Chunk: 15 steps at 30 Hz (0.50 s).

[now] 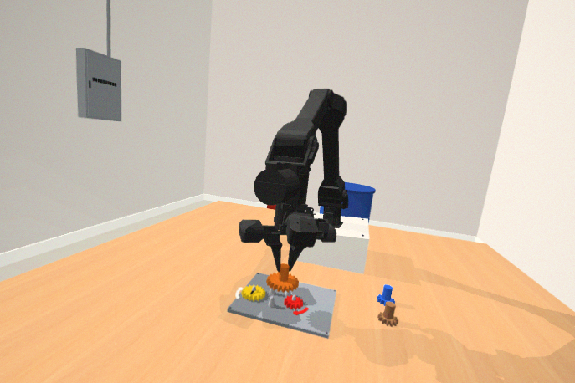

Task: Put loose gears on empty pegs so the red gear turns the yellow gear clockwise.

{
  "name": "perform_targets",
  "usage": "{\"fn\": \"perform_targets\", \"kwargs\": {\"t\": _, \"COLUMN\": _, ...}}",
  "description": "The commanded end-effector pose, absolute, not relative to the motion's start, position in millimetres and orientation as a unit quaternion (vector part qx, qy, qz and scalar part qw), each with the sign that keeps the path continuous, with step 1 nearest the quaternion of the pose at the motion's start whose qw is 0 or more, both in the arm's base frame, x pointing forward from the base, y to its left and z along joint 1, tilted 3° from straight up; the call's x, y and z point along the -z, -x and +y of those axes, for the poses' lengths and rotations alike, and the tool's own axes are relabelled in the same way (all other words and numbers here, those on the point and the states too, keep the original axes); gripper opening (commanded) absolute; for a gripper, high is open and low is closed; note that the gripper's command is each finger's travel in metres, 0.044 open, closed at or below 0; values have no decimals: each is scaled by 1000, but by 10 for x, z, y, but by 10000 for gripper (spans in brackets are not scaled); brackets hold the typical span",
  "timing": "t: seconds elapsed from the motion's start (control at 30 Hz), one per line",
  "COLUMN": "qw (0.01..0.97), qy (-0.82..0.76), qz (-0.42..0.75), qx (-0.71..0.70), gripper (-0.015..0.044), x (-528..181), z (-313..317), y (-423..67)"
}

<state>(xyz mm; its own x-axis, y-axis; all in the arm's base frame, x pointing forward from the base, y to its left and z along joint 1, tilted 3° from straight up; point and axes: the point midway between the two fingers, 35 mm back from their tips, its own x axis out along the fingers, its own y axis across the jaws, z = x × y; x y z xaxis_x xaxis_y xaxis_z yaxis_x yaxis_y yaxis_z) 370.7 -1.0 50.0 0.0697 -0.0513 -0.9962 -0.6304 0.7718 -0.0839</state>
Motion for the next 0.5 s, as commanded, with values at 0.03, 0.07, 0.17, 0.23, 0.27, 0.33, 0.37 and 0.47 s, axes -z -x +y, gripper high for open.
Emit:
{"fn": "perform_targets", "kwargs": {"t": 0.03, "qw": 681, "qy": 264, "qz": 648, "qx": -216, "gripper": 0, "x": -437, "z": -123, "y": -3683}}
{"fn": "perform_targets", "kwargs": {"t": 0.07, "qw": 681, "qy": 264, "qz": 648, "qx": -215, "gripper": 0, "x": -425, "z": -150, "y": -3679}}
{"fn": "perform_targets", "kwargs": {"t": 0.17, "qw": 681, "qy": 264, "qz": 648, "qx": -215, "gripper": 0, "x": -393, "z": -226, "y": -3669}}
{"fn": "perform_targets", "kwargs": {"t": 0.23, "qw": 681, "qy": 264, "qz": 648, "qx": -215, "gripper": 0, "x": -386, "z": -243, "y": -3666}}
{"fn": "perform_targets", "kwargs": {"t": 0.27, "qw": 681, "qy": 264, "qz": 648, "qx": -215, "gripper": 0, "x": -388, "z": -243, "y": -3666}}
{"fn": "perform_targets", "kwargs": {"t": 0.33, "qw": 681, "qy": 264, "qz": 648, "qx": -215, "gripper": 0, "x": -398, "z": -243, "y": -3665}}
{"fn": "perform_targets", "kwargs": {"t": 0.37, "qw": 681, "qy": 264, "qz": 648, "qx": -215, "gripper": 0, "x": -404, "z": -244, "y": -3665}}
{"fn": "perform_targets", "kwargs": {"t": 0.47, "qw": 681, "qy": 264, "qz": 648, "qx": -215, "gripper": 0, "x": -412, "z": -244, "y": -3664}}
